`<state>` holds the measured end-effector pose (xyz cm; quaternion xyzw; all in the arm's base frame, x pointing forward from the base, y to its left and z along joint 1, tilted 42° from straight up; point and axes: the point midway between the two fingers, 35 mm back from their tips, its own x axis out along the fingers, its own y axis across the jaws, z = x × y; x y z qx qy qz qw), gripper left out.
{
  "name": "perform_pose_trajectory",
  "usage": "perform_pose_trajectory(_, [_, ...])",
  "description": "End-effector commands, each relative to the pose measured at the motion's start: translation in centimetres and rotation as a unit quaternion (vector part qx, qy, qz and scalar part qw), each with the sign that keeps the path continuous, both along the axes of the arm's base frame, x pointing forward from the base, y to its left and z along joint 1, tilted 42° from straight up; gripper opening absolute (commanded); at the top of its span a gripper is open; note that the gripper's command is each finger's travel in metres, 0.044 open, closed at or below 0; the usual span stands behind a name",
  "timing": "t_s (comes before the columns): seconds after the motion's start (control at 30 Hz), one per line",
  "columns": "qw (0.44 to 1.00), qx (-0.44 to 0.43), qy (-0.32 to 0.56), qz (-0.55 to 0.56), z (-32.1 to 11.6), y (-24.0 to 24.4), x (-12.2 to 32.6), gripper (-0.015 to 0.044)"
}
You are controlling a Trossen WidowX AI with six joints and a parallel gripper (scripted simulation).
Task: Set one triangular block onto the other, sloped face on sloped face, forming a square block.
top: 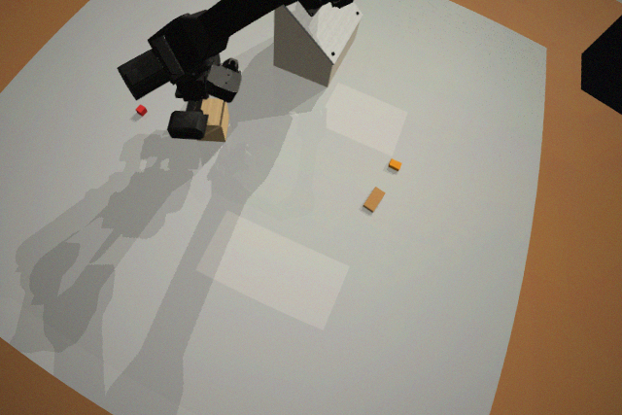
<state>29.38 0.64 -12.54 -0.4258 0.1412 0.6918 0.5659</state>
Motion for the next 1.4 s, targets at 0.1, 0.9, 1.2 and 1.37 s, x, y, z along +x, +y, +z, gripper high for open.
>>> perform_pose_trajectory(0.1, [1.000, 0.003, 0.000, -0.003, -0.15, 0.39, -0.10, 0.0000])
perform_pose_trajectory(0.9, [1.000, 0.004, 0.001, -0.004, -0.21, 0.50, -0.17, 0.0000])
perform_pose_trajectory(1.2, [1.000, 0.004, 0.001, -0.004, -0.27, 0.61, -0.20, 0.0000])
perform_pose_trajectory(1.37, [1.000, 0.002, 0.001, -0.002, -0.30, 0.58, -0.25, 0.0000])
